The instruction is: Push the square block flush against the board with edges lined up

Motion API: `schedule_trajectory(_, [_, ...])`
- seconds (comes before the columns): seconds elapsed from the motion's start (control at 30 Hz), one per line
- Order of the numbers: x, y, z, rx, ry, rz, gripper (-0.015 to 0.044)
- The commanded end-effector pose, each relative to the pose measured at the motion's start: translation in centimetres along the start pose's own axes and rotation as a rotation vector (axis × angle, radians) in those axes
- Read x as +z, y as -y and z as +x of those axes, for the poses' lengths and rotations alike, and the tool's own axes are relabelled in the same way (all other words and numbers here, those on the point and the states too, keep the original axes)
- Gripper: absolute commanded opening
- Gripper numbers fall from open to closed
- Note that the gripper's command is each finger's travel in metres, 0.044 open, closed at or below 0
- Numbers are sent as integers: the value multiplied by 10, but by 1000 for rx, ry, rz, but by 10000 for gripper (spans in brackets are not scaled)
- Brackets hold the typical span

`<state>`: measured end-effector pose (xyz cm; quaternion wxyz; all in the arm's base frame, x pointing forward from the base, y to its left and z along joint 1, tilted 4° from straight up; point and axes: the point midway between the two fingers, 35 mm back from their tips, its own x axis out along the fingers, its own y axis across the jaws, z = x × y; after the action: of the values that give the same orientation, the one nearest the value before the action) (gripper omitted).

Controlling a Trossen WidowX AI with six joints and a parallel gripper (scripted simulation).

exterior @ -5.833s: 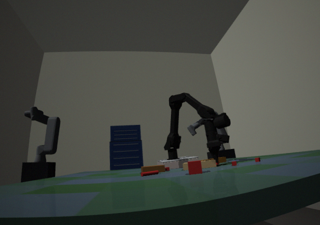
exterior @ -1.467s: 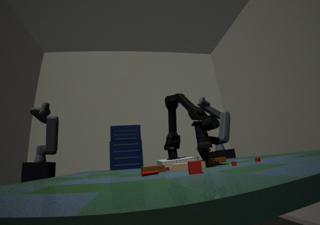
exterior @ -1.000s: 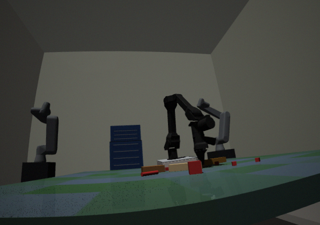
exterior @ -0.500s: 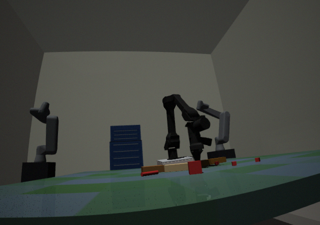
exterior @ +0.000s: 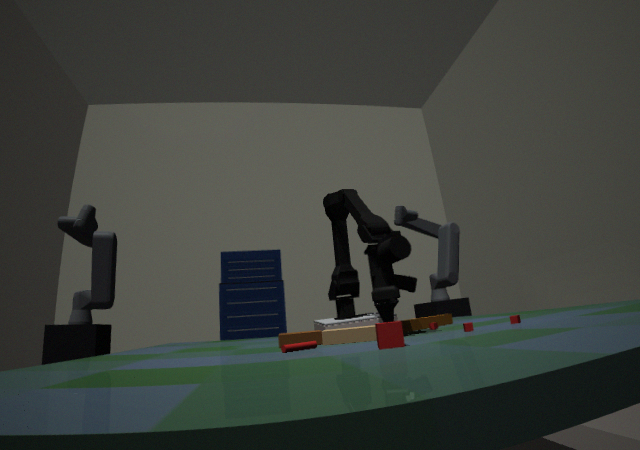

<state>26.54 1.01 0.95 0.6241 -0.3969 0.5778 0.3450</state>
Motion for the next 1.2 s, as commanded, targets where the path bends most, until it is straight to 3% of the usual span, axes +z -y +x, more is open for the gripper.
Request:
schedule_trajectory(0.0, [-13,-3,4,12,-23,6,0])
schedule_trajectory(1.17, [30,2,5,11,-19,7,0])
